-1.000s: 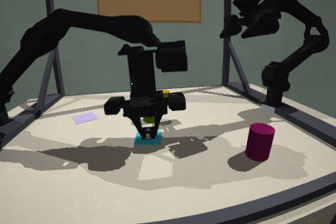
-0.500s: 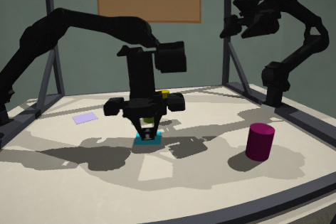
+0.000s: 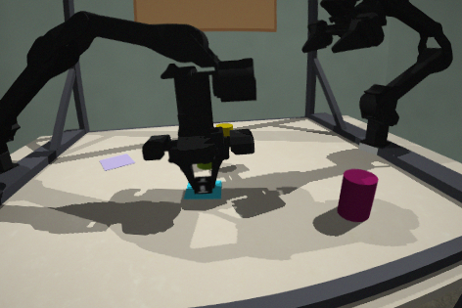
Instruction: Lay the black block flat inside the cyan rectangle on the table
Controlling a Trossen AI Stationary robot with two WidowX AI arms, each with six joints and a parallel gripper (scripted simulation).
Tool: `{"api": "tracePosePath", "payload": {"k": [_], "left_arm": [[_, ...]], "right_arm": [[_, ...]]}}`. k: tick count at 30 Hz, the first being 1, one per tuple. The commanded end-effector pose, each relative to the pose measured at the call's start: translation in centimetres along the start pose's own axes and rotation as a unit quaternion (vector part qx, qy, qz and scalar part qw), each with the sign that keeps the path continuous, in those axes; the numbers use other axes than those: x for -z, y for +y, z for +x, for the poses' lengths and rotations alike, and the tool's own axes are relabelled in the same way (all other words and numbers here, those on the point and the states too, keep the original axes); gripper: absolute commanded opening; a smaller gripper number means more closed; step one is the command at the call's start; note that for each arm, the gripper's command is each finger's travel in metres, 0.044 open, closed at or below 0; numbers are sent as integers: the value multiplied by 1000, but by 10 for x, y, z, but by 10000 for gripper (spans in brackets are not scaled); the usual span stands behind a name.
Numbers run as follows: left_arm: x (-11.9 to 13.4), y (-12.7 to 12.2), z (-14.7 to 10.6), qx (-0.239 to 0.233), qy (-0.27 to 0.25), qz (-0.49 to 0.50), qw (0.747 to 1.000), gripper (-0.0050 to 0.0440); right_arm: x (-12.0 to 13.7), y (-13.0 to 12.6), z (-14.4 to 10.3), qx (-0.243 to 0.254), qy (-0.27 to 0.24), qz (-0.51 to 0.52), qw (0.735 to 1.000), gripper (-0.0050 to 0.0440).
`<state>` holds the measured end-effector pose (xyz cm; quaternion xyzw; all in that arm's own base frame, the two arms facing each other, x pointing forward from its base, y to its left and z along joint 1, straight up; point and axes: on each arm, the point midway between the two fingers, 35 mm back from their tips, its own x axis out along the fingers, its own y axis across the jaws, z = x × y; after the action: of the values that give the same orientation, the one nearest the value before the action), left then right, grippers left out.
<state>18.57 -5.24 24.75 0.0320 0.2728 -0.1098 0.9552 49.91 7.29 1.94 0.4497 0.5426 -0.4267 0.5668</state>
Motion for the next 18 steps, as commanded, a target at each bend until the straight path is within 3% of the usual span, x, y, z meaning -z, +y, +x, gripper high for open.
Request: {"api": "tracePosePath", "payload": {"k": [1,4,9,18], "left_arm": [[-3,0,-2,0,-4,-2,1000,440],[-3,0,-2,0,-4,-2,1000,440],[-3,0,-2,0,-4,-2,1000,440],[-3,0,-2,0,-4,-2,1000,440]], "right_arm": [[0,5,-16,-20,-1,1,1000,96],[0,5,-16,-20,-1,1,1000,168],[0,5,-16,-20,-1,1,1000,200],[0,2,-78,-49,-3,1,999,416]]}}
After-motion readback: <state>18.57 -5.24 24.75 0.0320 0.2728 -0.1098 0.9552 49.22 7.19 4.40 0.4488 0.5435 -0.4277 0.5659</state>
